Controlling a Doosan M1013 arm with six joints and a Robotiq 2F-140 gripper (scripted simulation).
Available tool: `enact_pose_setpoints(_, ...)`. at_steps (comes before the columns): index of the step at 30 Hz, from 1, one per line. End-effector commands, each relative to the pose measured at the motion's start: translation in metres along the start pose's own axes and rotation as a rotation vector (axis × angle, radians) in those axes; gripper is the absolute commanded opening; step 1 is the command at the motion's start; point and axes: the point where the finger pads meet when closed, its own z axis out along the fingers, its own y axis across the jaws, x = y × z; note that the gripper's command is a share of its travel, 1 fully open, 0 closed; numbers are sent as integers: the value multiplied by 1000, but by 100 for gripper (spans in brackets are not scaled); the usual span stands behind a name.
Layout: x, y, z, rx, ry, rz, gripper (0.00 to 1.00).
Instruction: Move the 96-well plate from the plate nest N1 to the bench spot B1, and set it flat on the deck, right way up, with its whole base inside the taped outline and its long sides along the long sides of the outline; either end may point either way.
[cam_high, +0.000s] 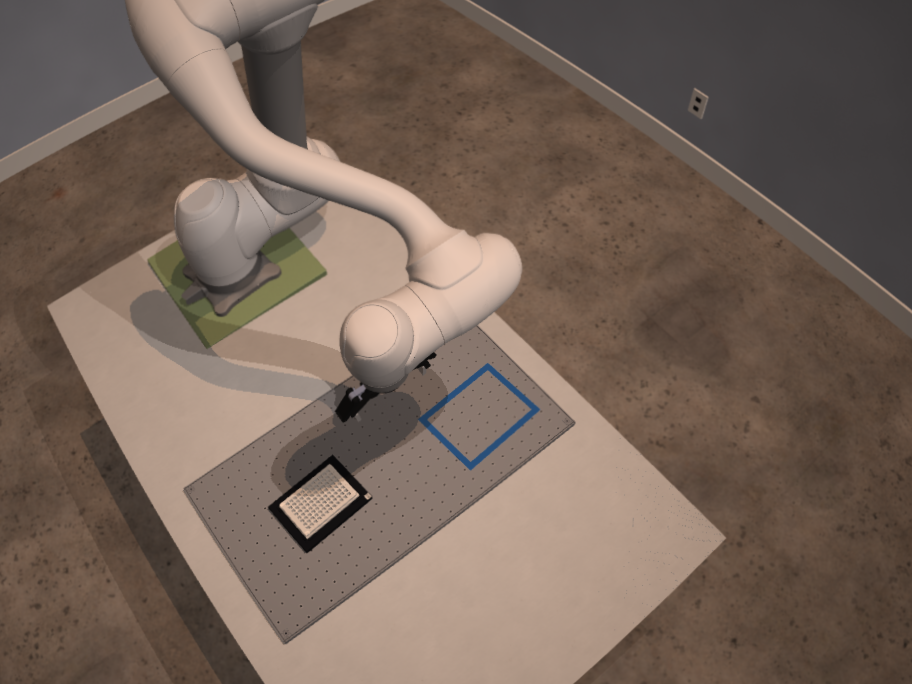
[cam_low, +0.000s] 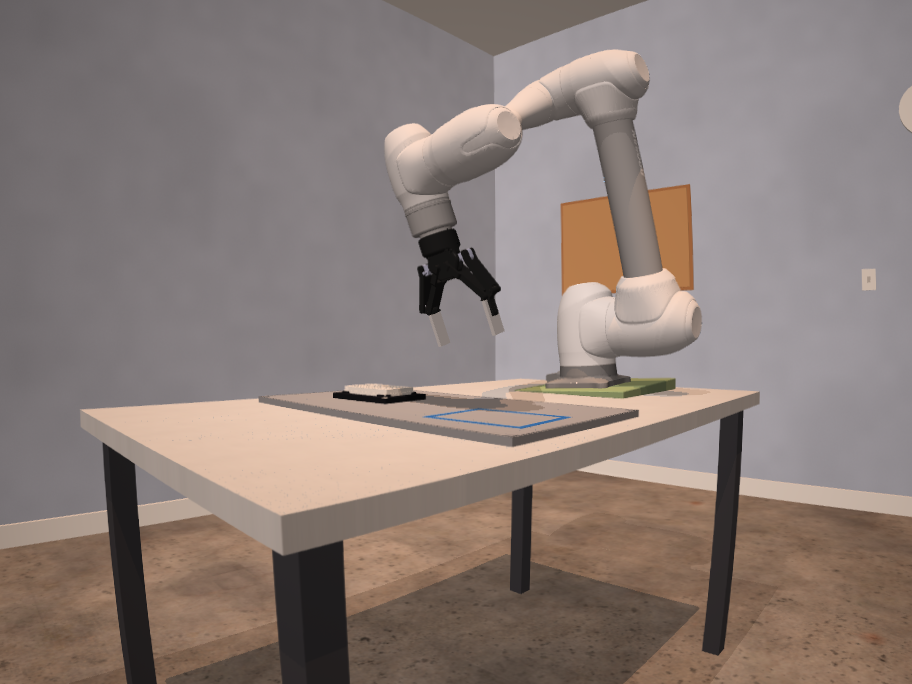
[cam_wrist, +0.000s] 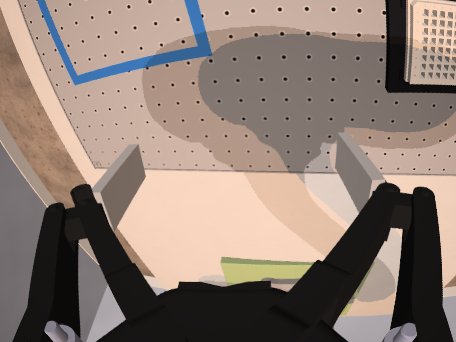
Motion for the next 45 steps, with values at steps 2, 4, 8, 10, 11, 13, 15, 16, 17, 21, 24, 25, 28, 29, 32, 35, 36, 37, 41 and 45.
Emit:
enact_pose_setpoints(2,5,11,0,-9,20,88,100)
enact_pose_setpoints(4,9,20,-1,-11,35,153,100)
enact_pose_setpoints(8,15,35,-1,-15,59,258,100)
enact_pose_setpoints(10,19,44,-2,-16,74,323,100)
enact_pose_setpoints(11,21,49,-2,-16,81,355,100)
enact_pose_setpoints(13,24,58,-3,-16,97,420,100)
enact_pose_setpoints(15,26,63,-3,-15,106,459,100)
enact_pose_setpoints(16,27,68,-3,-15,114,492,100)
enact_pose_setpoints(17,29,73,-3,-14,121,524,100)
enact_pose_setpoints(21,32,82,-4,-12,137,589,100)
enact_pose_setpoints(24,36,97,-5,-8,160,686,100)
enact_pose_setpoints(25,38,102,-5,-6,168,718,100)
enact_pose_setpoints(28,40,112,-6,-1,186,791,100)
enact_pose_setpoints(29,42,117,-7,1,194,824,100)
enact_pose_setpoints(32,45,131,-8,9,218,921,100)
enact_pose_setpoints(35,46,137,-8,13,227,957,100)
enact_pose_setpoints(36,46,137,-8,13,227,957,100)
enact_pose_setpoints(37,47,142,-9,16,235,990,100)
enact_pose_setpoints(41,51,161,-11,32,267,1118,100)
enact_pose_setpoints(45,54,176,-12,46,292,1218,100)
